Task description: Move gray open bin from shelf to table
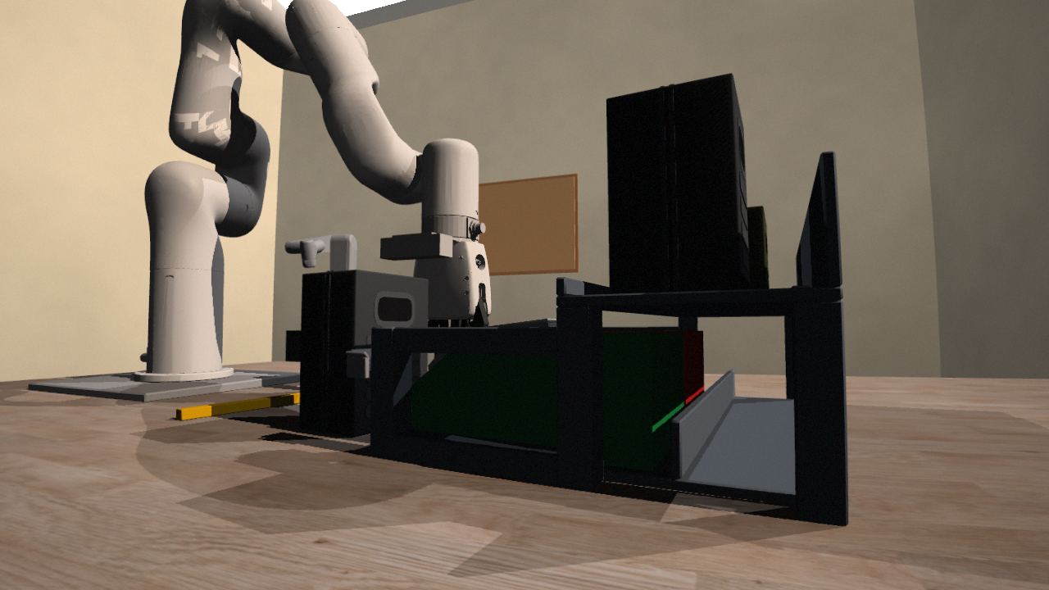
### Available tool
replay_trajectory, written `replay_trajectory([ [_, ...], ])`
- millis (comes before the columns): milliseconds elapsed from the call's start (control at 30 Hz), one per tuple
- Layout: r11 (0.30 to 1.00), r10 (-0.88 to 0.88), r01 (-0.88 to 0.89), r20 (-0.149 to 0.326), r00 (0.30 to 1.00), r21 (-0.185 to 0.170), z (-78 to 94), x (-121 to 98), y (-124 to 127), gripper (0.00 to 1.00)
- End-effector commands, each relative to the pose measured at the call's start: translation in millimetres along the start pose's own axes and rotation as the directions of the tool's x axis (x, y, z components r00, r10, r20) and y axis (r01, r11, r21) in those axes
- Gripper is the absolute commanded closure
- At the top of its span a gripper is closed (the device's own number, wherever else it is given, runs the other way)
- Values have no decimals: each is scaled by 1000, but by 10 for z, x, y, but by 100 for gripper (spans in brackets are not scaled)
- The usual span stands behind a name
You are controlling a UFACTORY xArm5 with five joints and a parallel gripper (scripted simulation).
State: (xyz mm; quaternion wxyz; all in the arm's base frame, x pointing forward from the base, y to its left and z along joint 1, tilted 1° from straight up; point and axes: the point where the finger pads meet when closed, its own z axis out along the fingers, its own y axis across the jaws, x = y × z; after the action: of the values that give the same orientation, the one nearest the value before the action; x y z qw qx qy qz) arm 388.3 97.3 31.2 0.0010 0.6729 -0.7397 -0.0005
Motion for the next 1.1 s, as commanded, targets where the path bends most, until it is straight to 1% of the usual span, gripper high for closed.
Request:
replay_trajectory([
  [0,1000,0,0,-12,1000,7,-10,-4,-11,100],
  [500,1000,0,0,-12,1000,7,-10,-4,-11,100],
  [533,1000,0,0,1,1000,3,-10,-4,-11,0],
  [1067,1000,0,0,1,1000,3,-10,-4,-11,0],
])
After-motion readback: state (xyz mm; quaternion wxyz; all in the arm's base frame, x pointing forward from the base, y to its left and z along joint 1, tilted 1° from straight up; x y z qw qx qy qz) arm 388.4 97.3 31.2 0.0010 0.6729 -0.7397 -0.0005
